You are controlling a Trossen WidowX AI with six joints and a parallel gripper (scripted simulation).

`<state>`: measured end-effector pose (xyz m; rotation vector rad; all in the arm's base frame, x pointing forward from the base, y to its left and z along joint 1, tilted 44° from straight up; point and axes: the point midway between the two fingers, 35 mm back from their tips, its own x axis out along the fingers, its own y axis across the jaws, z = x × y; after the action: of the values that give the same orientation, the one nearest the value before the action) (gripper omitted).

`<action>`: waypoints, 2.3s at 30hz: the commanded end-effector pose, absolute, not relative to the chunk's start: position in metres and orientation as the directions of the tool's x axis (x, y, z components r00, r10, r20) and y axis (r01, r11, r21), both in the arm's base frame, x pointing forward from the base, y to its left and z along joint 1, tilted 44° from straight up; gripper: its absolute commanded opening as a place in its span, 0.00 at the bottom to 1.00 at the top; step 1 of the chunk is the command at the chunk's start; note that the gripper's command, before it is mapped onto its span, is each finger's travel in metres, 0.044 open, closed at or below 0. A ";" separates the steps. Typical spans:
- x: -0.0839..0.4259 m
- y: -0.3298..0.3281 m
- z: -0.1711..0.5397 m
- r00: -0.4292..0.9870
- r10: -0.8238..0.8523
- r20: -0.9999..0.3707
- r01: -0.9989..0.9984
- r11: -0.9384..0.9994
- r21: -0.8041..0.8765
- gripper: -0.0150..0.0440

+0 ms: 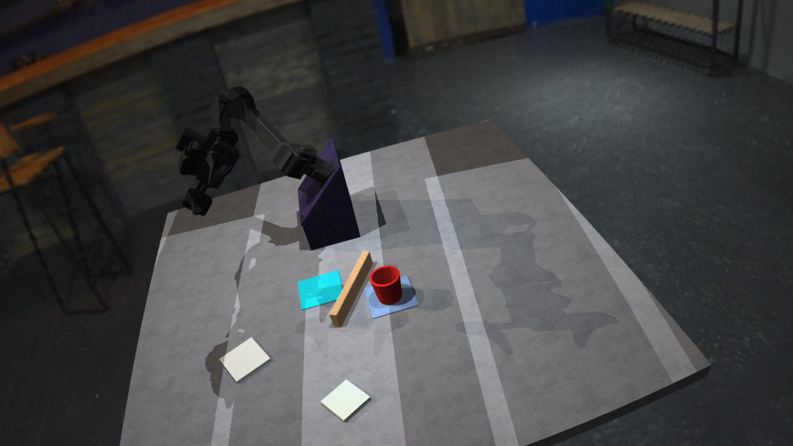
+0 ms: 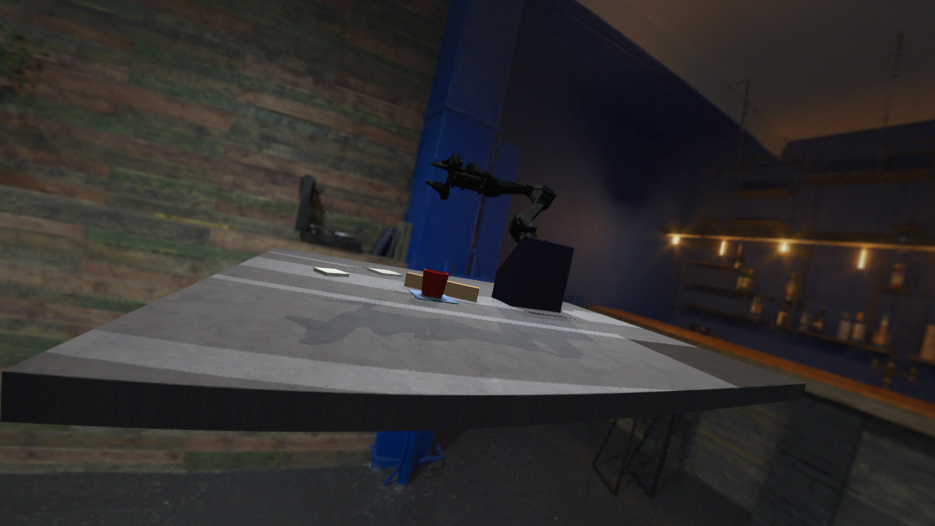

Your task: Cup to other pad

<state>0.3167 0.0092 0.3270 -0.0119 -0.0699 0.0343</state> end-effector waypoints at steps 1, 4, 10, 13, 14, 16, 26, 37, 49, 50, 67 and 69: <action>0.319 0.009 0.325 0.998 0.033 0.059 -0.032 0.999 -0.004 0.89; 0.341 0.011 0.292 0.997 0.006 -0.081 0.004 0.992 0.124 0.75; 0.378 0.021 0.205 0.910 -0.062 -0.409 0.221 0.909 0.353 0.50; 0.387 0.028 0.158 0.821 -0.108 -0.561 0.384 0.832 0.401 0.50; 0.388 0.031 0.142 0.786 -0.126 -0.606 0.440 0.802 0.404 0.50; 0.388 0.036 0.111 0.709 -0.167 -0.686 0.551 0.738 0.390 0.50; 0.357 0.052 -0.015 0.331 -0.415 -0.847 0.901 0.406 0.153 0.50; 0.307 0.051 -0.094 0.103 -0.679 -0.727 0.990 0.144 0.006 0.50; 0.310 0.050 -0.096 0.103 -0.679 -0.727 0.990 0.144 0.006 0.50; 0.310 0.050 -0.097 0.103 -0.679 -0.727 0.990 0.144 0.006 0.50; 0.315 0.032 -0.117 0.103 -0.679 -0.727 0.990 0.144 0.006 0.50; 0.315 0.029 -0.119 0.103 -0.679 -0.727 0.990 0.144 0.006 0.50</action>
<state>0.3149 0.0335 -0.1156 0.5938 0.6646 -1.3412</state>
